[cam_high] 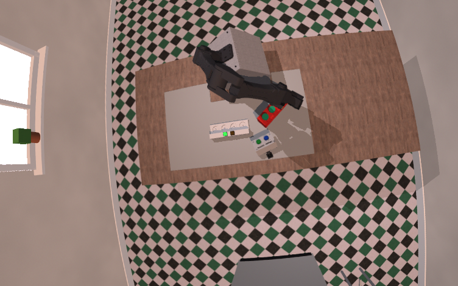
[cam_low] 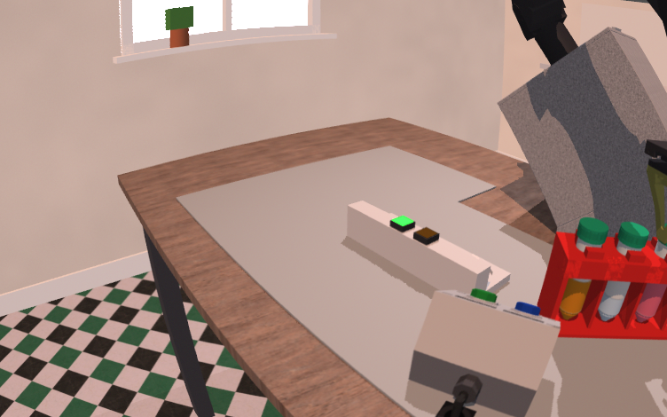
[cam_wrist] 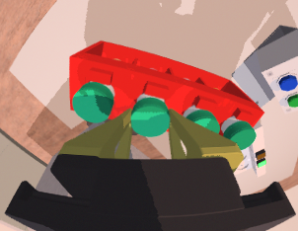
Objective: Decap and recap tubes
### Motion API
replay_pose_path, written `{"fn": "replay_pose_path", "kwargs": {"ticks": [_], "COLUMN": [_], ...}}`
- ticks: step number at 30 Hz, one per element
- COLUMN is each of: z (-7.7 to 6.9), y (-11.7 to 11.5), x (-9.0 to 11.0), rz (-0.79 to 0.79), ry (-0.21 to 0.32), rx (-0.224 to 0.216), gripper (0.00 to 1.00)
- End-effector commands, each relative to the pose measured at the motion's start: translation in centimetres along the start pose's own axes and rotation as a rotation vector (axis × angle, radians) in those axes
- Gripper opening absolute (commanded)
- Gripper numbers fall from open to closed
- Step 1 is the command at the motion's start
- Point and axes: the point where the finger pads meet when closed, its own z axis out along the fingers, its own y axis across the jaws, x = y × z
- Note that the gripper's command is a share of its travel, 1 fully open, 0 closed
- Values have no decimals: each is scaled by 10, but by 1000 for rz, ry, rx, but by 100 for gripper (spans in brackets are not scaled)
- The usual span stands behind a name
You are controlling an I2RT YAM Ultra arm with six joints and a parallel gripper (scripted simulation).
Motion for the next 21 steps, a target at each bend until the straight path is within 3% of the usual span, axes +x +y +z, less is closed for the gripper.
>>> {"fn": "replay_pose_path", "kwargs": {"ticks": [1, 9, 17, 18, 21], "z": [-3, -3, -3, -2, -2], "y": [-1, -1, -1, -1, -1], "x": [-3, -3, -3, -3, -3], "rz": [159, 425, 477, 477, 477], "ry": [-11, -11, -11, -11, -11], "rx": [1, 0, 0, 0, 0], "gripper": [0, 0, 0, 49, 49]}}
